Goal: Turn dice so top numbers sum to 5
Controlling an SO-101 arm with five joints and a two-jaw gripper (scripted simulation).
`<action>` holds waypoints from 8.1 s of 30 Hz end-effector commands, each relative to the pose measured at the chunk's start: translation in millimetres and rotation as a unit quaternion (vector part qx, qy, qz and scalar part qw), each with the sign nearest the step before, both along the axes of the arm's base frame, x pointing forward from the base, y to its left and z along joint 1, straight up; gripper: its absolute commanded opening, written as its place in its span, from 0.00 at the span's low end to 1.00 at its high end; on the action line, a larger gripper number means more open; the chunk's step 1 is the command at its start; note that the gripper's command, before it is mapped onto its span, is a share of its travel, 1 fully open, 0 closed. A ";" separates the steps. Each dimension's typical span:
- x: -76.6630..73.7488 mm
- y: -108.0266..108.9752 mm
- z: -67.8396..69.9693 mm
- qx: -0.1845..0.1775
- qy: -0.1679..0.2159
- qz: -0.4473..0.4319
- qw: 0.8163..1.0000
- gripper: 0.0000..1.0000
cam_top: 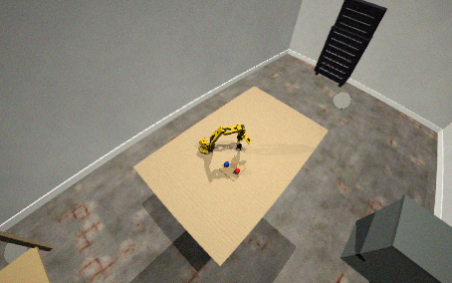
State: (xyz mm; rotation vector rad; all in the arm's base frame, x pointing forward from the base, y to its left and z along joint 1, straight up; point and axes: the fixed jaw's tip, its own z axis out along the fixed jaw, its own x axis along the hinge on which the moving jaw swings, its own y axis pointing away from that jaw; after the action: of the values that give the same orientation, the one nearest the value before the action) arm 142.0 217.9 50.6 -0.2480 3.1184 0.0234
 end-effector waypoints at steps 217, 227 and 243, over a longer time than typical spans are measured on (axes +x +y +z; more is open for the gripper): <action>115.6 -194.0 17.0 0.012 -0.021 -0.427 0.904 0.00; 115.6 -194.1 17.0 0.012 -0.021 -0.428 0.904 0.00; 116.2 -198.6 17.7 0.012 -0.023 -0.431 0.902 0.00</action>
State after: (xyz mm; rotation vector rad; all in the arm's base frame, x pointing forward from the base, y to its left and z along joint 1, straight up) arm 253.0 21.3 57.1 1.1160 2.9186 0.0104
